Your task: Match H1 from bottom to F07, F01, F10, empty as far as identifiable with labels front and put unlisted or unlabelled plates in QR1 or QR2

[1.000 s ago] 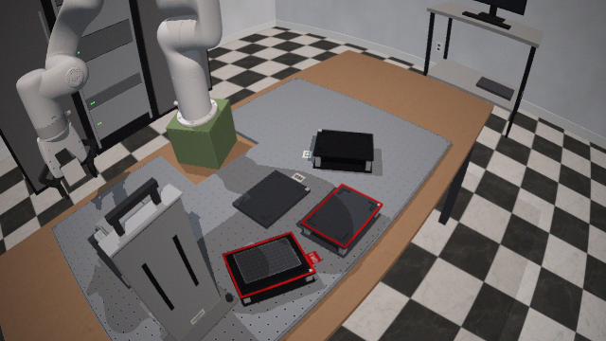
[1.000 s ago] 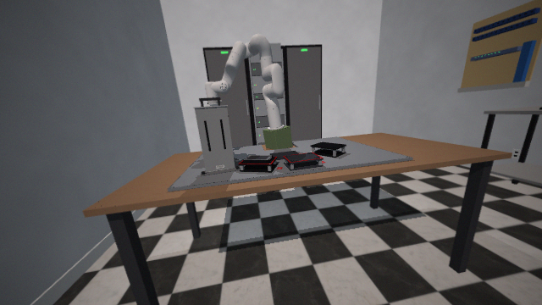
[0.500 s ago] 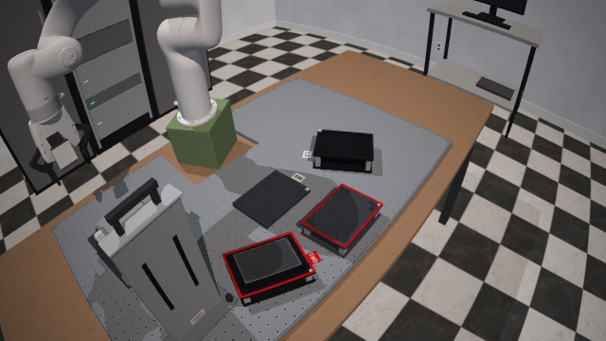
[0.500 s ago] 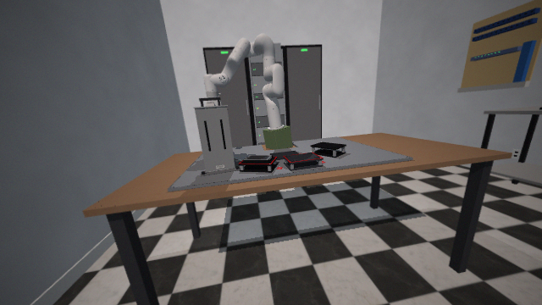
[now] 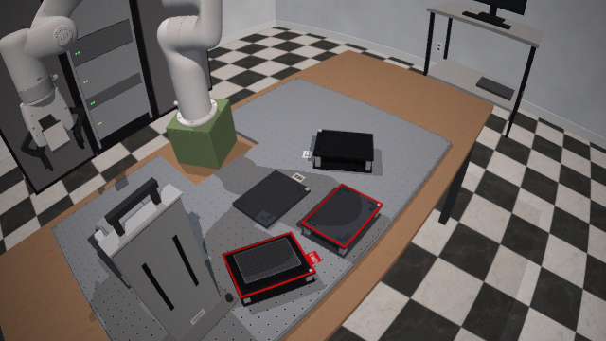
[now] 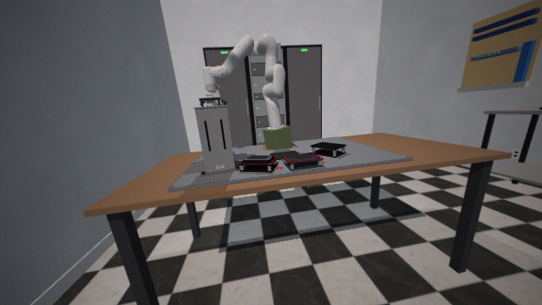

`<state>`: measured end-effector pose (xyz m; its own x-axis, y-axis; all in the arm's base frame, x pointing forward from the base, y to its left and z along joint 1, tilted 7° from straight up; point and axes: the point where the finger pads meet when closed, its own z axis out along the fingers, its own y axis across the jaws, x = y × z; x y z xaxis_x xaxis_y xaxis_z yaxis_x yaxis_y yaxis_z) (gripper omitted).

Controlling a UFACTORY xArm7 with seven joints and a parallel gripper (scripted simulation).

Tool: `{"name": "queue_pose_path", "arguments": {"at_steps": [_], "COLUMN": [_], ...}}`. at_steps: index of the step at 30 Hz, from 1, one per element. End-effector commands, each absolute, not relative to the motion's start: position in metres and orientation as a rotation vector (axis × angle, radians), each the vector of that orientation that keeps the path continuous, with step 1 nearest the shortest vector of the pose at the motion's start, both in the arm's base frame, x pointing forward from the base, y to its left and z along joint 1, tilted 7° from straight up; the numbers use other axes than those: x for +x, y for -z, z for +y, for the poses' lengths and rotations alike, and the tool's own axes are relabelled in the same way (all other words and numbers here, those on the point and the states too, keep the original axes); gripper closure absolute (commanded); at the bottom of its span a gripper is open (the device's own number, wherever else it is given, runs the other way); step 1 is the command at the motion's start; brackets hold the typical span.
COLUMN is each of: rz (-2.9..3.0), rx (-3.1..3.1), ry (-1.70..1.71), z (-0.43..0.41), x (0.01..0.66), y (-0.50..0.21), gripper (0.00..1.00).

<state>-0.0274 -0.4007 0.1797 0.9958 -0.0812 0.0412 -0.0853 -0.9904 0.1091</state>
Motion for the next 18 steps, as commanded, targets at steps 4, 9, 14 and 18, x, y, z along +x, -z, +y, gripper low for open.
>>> {"name": "queue_pose_path", "arguments": {"at_steps": [4,9,14,18], "rz": [-0.127,-0.127,-0.127,-0.127], "rx": [3.023,3.023,3.023,3.023], "ry": [-0.056,-0.056,-0.056,-0.056], "z": [-0.399,-0.398,-0.396,-0.395], "x": [-0.028,-0.029,-0.029,-0.029], "y": [-0.203,-0.216,-0.23,-0.243], "gripper": [0.0,0.0,0.0,0.0]}}
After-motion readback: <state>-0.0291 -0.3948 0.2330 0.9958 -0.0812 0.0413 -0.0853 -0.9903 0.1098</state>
